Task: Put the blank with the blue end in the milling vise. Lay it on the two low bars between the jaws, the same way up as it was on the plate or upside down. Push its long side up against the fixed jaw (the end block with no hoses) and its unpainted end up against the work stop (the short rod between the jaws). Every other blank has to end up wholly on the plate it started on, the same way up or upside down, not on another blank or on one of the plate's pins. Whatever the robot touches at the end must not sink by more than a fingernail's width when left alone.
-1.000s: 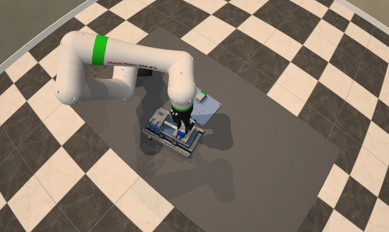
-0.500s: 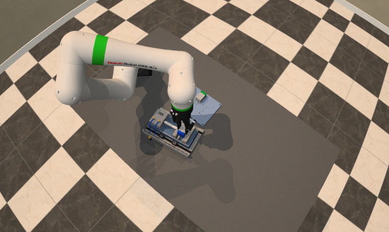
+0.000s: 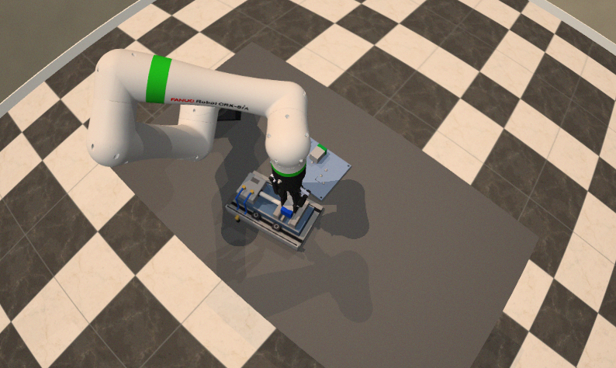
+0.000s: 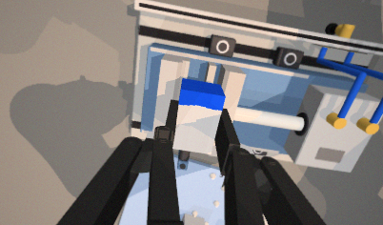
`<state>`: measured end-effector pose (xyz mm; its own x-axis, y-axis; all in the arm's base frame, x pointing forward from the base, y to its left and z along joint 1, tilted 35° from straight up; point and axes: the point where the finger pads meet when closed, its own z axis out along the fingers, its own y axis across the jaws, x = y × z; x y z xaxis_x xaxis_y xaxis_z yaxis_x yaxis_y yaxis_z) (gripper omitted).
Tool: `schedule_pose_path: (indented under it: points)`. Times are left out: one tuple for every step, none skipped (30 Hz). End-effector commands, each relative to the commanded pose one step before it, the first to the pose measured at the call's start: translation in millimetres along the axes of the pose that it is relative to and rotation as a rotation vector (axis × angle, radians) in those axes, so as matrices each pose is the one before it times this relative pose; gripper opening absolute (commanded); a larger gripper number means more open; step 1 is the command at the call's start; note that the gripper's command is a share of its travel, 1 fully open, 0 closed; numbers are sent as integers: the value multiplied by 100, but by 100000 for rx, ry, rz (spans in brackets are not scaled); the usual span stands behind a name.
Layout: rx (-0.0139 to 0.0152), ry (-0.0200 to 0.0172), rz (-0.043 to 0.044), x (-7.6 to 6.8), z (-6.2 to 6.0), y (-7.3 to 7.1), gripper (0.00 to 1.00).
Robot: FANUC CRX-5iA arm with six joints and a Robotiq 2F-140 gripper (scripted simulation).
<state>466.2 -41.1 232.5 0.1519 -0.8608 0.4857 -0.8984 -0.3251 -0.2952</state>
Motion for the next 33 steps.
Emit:
schedule_pose_path:
  points:
    - [143, 20, 13, 14, -27, -56, 10]
    - [0, 0, 0, 0, 10, 0, 10]
    - [0, 0, 0, 0, 10, 0, 10]
    - [0, 0, 0, 0, 10, 0, 10]
    - [0, 0, 0, 0, 10, 0, 10]
    - [0, 0, 0, 0, 10, 0, 10]
    - [0, 0, 0, 0, 0, 0, 10]
    - [0, 0, 0, 0, 0, 0, 10]
    - [-1, 0, 0, 0, 4, 0, 10]
    - [0, 0, 0, 0, 10, 0, 10]
    - [0, 0, 0, 0, 10, 0, 10]
    - [0, 0, 0, 0, 10, 0, 10]
    - [0, 0, 0, 0, 10, 0, 10]
    - [0, 0, 0, 0, 10, 0, 10]
    - [0, 0, 0, 0, 10, 0, 10]
    - [0, 0, 0, 0, 10, 0, 10]
    - [0, 0, 0, 0, 10, 0, 10]
    - [0, 0, 0, 0, 10, 0, 10]
    - [0, 0, 0, 0, 10, 0, 10]
    - [0, 0, 0, 0, 10, 0, 10]
    - [0, 0, 0, 0, 10, 0, 10]
    - [0, 0, 0, 0, 10, 0, 10]
    - [0, 0, 0, 0, 10, 0, 10]
    - [0, 0, 0, 0, 0, 0, 10]
    - [0, 0, 0, 0, 0, 0, 10]
    - [-1, 0, 0, 0, 4, 0, 10]
    - [0, 0, 0, 0, 10, 0, 10]
    - [0, 0, 0, 0, 10, 0, 10]
    - [0, 0, 0, 0, 10, 0, 10]
    - [0, 0, 0, 0, 10, 0, 10]
    - [0, 0, 0, 0, 10, 0, 10]
    - [0, 0, 0, 0, 10, 0, 10]
    - [0, 0, 0, 0, 10, 0, 10]
